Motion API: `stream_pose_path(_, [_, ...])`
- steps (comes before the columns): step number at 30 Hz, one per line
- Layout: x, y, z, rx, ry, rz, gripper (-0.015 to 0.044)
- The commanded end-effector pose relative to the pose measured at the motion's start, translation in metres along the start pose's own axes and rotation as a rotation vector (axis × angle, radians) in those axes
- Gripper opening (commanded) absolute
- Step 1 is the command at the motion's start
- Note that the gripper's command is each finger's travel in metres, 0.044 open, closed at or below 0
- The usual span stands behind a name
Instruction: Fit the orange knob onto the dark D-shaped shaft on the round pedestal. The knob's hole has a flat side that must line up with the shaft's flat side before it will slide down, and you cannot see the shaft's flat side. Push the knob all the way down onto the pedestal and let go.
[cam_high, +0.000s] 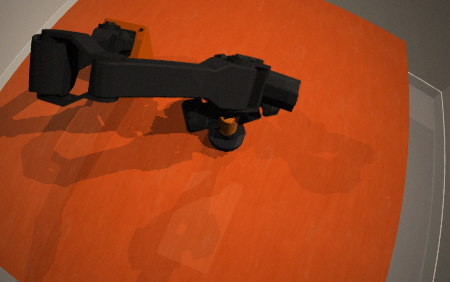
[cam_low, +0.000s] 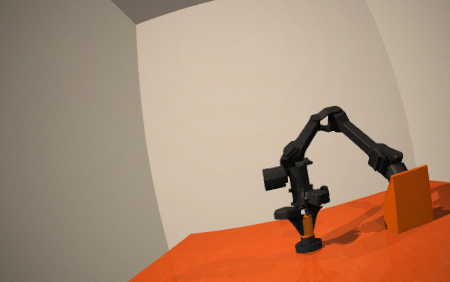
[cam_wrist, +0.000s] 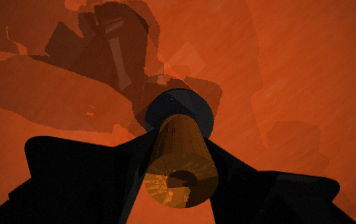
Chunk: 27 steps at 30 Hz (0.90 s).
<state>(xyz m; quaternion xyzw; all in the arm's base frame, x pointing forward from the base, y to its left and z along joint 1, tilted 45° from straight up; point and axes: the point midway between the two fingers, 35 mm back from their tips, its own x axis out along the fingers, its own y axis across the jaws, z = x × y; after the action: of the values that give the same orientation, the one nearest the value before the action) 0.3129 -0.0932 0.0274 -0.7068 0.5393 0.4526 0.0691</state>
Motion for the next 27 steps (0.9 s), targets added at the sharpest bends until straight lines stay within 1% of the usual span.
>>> stream_pose_path(1, [-0.0007,-0.0003,0.0001,0.0,0.0,-0.001,0.0])
stream_pose_path(5, [-0.0007,-0.0003,0.0001,0.0,0.0,-0.001,0.0])
stream_pose_path(22, [-0.0007,-0.0003,0.0001,0.0,0.0,-0.001,0.044])
stream_pose_path(27, [-0.0007,-0.0003,0.0001,0.0,0.0,-0.001,0.044])
